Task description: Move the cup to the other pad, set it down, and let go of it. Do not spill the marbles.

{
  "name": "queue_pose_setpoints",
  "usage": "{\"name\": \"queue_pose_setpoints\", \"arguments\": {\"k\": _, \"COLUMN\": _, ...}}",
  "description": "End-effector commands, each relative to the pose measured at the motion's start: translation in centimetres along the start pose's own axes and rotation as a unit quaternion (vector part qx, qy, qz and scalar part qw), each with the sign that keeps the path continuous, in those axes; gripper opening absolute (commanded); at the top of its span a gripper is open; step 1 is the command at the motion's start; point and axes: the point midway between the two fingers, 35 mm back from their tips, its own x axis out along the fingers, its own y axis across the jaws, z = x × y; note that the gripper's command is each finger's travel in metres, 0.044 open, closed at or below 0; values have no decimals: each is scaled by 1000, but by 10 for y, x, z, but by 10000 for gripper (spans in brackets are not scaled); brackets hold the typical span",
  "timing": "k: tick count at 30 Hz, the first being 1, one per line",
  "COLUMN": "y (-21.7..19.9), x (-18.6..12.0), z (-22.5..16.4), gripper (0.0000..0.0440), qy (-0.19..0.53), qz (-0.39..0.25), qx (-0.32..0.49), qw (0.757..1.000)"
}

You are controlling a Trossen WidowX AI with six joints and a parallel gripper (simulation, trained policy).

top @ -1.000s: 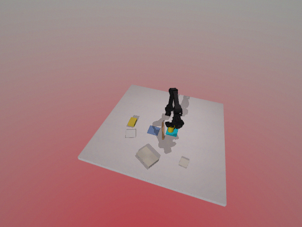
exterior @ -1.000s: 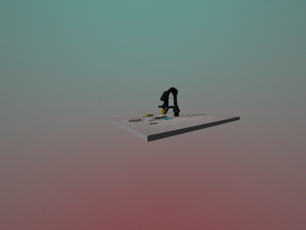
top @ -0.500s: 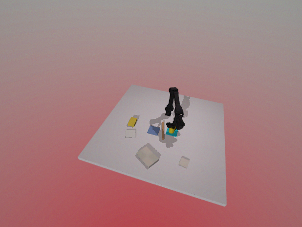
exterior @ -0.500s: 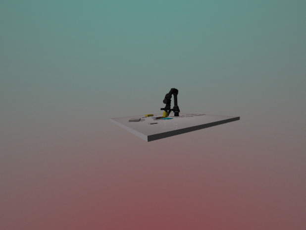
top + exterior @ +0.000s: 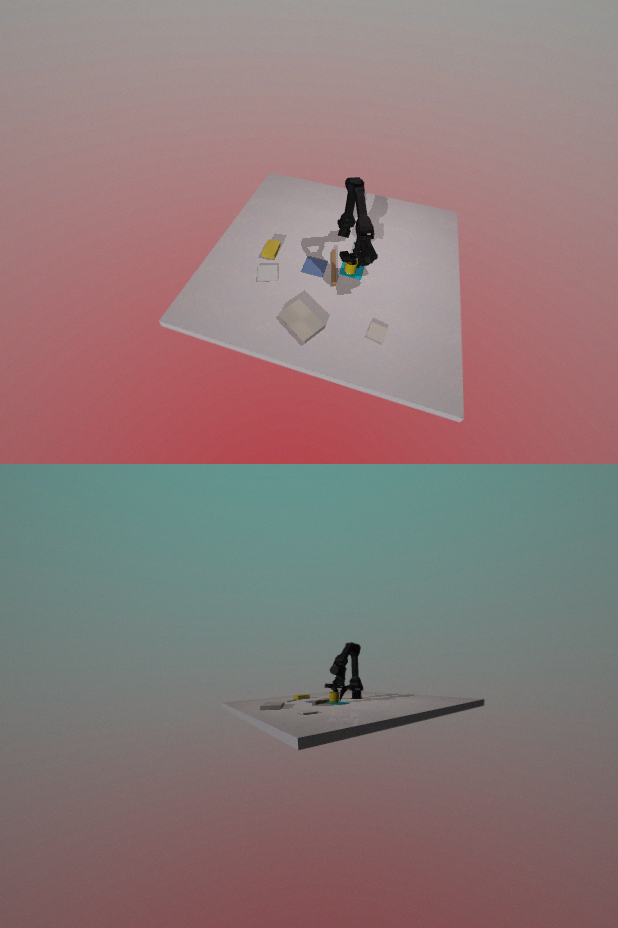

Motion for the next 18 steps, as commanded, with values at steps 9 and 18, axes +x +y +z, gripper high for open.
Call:
{"name": "queue_pose_setpoints", "arguments": {"k": 9, "y": 0, "x": -19, "z": 7, "gripper": 155, "qy": -51, "qz": 16, "qx": 13, "qw": 998}}
{"name": "queue_pose_setpoints", "arguments": {"k": 18, "y": 1, "x": -35, "z": 3, "gripper": 188, "qy": -73, "qz": 27, "qx": 19, "qw": 997}}
